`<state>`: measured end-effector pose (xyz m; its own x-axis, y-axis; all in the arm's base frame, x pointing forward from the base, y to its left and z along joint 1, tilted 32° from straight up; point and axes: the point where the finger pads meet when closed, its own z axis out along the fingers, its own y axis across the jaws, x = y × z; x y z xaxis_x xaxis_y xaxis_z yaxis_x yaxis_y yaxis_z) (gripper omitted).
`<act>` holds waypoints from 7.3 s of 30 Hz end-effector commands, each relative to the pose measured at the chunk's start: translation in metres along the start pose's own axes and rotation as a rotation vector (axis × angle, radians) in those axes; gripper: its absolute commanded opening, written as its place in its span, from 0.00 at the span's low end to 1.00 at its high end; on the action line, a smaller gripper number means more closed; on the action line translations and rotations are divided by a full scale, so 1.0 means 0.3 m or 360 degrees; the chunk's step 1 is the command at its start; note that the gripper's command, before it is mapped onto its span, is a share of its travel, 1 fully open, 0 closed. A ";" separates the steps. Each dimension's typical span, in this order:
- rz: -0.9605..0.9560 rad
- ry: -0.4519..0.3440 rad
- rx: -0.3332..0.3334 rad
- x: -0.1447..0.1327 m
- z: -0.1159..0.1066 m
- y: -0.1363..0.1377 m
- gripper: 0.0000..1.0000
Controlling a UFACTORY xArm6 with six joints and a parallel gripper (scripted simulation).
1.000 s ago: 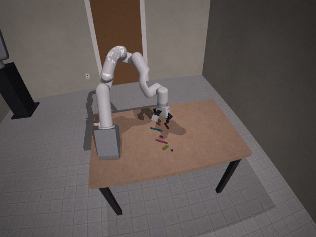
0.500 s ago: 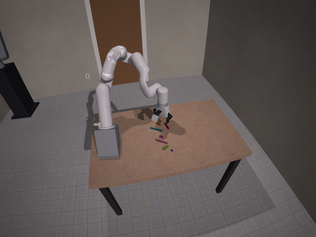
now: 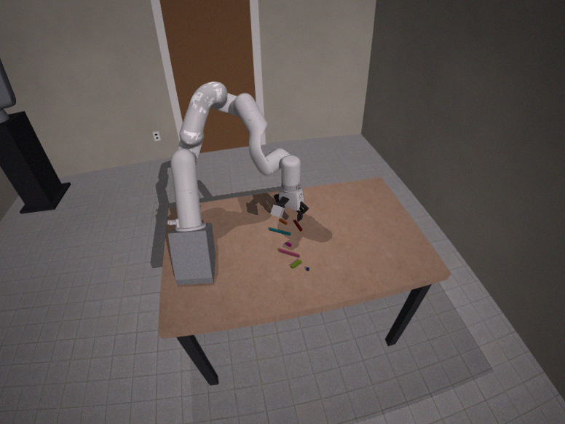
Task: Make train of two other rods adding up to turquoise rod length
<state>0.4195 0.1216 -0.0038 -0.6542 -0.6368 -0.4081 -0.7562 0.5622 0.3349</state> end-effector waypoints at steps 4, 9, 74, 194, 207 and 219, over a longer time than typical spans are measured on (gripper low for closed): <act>-0.0001 -0.0003 0.0004 -0.003 -0.003 -0.003 1.00; -0.0001 0.0000 0.0007 0.051 -0.004 -0.068 1.00; -0.0001 -0.0004 0.0003 0.287 -0.001 -0.280 1.00; 0.2368 -0.0006 0.0000 0.571 -0.029 -0.624 0.24; 0.2368 -0.0006 0.0000 0.571 -0.023 -0.624 0.24; 0.2368 -0.0006 0.0000 0.570 0.009 -0.624 0.24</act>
<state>0.4477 -0.0913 -0.1376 -0.8072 0.5074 0.3016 0.5900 0.6798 0.4356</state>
